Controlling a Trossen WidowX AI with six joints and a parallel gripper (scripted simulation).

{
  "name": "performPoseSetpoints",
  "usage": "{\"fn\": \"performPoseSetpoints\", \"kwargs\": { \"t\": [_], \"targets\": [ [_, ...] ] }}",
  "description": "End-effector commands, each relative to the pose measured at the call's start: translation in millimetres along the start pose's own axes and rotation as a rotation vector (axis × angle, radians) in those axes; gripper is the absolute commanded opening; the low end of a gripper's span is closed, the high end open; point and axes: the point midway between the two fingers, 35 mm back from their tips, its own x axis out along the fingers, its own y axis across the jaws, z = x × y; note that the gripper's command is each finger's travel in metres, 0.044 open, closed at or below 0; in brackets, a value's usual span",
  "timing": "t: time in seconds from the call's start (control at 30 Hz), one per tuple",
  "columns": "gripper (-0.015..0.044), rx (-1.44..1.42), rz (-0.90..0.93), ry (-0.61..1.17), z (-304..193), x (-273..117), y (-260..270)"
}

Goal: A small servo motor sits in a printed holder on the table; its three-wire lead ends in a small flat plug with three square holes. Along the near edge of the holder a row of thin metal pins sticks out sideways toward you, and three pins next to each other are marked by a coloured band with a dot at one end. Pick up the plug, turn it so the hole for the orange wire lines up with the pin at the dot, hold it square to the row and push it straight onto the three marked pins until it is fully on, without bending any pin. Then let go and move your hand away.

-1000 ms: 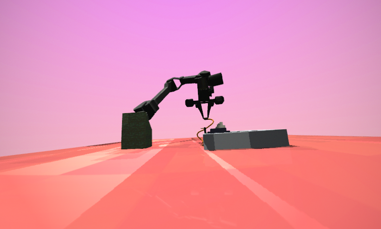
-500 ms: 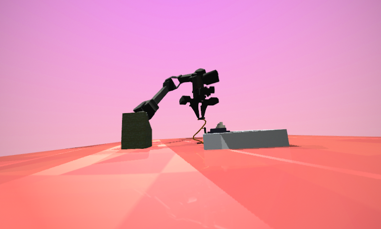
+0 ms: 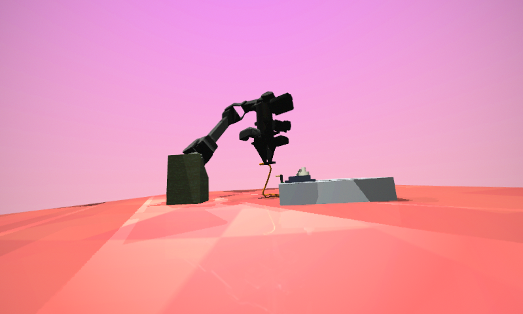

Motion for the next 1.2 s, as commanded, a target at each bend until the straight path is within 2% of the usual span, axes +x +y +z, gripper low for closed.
{"fn": "performPoseSetpoints", "kwargs": {
  "t": [0.0, 0.57, 0.7, 0.93, 1.17],
  "targets": [
    [0.0, -0.138, -0.004, 0.0, -4, 1, -11],
    [0.0, -0.626, 0.007, 0.009, -18, 6, -42],
    [0.0, -0.641, 0.007, 0.009, -19, 12, -43],
    [0.0, -0.646, 0.009, 0.009, -20, 46, -43],
    [0.0, -0.646, 0.009, 0.009, -18, 46, -42]
  ]
}}
